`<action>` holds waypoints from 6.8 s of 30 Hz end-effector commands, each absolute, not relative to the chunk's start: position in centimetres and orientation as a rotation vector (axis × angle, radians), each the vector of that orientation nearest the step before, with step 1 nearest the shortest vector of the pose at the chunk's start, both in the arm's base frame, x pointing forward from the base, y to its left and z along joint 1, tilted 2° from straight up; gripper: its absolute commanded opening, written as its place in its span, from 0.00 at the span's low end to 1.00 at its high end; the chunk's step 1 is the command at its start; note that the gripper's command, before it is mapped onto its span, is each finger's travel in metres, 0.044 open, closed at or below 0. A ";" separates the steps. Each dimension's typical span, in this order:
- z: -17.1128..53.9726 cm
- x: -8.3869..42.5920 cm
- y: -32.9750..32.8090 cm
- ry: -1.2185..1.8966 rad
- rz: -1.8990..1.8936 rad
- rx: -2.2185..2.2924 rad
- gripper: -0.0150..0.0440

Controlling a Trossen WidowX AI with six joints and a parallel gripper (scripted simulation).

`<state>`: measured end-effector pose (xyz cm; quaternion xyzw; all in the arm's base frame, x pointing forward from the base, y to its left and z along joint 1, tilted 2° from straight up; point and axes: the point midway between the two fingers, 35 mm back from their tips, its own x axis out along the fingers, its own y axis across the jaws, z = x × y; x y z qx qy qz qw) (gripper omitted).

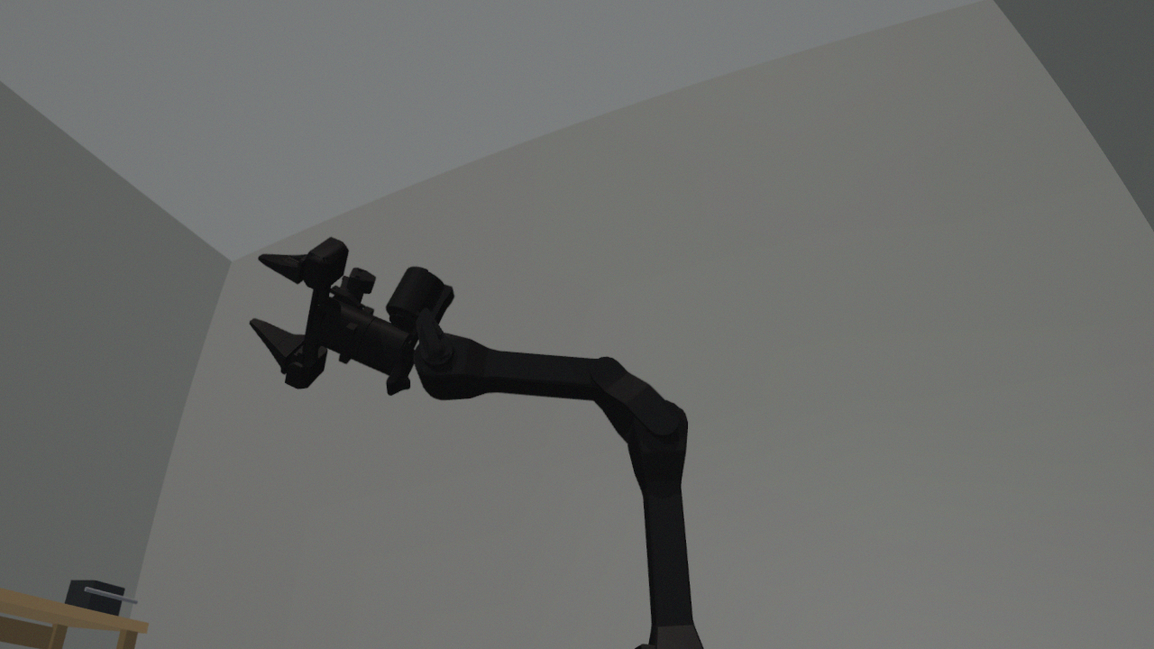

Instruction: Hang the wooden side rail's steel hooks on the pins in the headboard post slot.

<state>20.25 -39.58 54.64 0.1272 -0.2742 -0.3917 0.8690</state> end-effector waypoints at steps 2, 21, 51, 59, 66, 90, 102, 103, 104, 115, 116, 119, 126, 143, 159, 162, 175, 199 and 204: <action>52.6 24.0 -37.4 -0.556 -0.721 0.427 1.00; 42.2 36.1 -26.6 -0.380 -0.429 1.220 1.00; 24.6 40.2 -1.5 0.235 -0.466 2.227 1.00; 19.9 37.5 4.7 0.407 -0.619 2.400 1.00; 15.9 34.0 9.4 0.541 -0.802 2.508 1.00; 9.5 26.2 14.9 0.677 -1.188 2.584 1.00; 9.4 26.3 14.8 0.696 -1.167 2.555 1.00; 9.4 26.3 14.8 0.718 -1.142 2.519 1.00; 9.3 26.4 14.7 0.744 -1.111 2.477 1.00; 8.9 27.3 13.8 0.970 -0.757 2.001 1.00; 8.8 27.3 13.7 0.985 -0.723 1.958 1.00; 8.7 27.6 13.5 1.026 -0.623 1.827 1.00; 8.5 28.1 12.8 1.090 -0.385 1.523 1.00; 8.2 29.2 11.1 1.071 0.181 0.784 1.00; 8.2 30.0 9.2 0.837 0.643 0.086 1.00; 8.2 30.2 8.8 0.773 0.716 -0.045 1.00; 8.3 30.6 7.7 0.559 0.892 -0.418 1.00; 8.3 30.6 7.7 0.559 0.892 -0.418 1.00; 8.3 30.6 7.7 0.559 0.892 -0.418 1.00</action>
